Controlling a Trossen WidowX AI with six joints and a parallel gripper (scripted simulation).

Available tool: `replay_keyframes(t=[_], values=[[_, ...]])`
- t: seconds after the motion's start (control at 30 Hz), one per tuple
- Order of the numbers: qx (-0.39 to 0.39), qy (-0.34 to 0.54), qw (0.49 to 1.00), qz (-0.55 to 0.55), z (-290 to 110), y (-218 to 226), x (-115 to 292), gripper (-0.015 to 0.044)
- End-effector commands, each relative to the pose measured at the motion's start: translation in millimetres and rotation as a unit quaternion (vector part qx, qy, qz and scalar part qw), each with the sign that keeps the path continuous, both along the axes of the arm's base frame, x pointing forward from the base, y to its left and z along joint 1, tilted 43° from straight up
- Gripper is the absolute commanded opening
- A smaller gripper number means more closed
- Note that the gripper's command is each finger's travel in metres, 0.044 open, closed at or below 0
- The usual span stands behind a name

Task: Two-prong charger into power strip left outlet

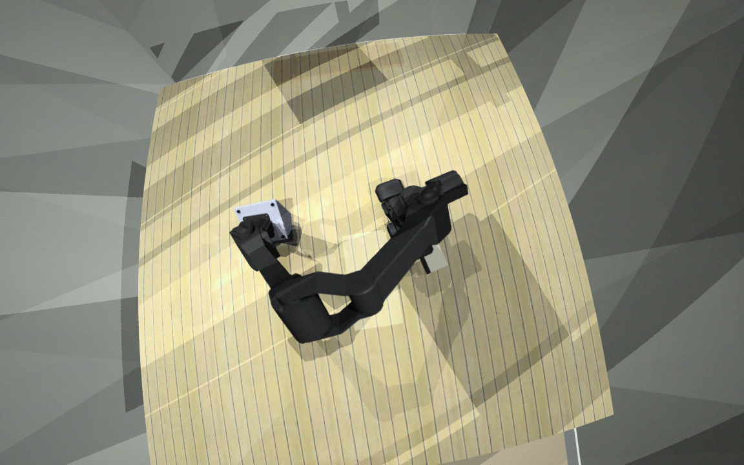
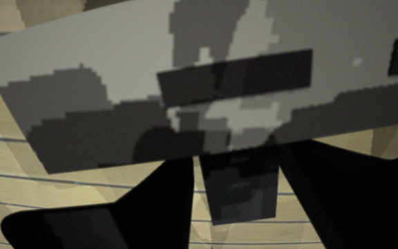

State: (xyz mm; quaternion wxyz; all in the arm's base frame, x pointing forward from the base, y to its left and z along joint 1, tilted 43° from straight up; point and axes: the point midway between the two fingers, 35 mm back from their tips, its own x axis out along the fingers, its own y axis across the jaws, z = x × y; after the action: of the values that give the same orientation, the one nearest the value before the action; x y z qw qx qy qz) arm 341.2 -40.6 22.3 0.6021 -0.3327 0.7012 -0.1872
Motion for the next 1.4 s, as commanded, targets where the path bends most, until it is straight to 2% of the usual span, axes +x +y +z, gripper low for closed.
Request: replay_keyframes(t=[0.0,0.17,1.37], values=[[0.0,-0.001,1.0,0.0,-0.1,0.1,0.3,0.0315],[0.0,-0.001,1.0,0.0,0.0,0.0,0.2,0.044],[0.001,-0.011,1.0,0.002,1.1,-1.9,-9.3,0.044]])
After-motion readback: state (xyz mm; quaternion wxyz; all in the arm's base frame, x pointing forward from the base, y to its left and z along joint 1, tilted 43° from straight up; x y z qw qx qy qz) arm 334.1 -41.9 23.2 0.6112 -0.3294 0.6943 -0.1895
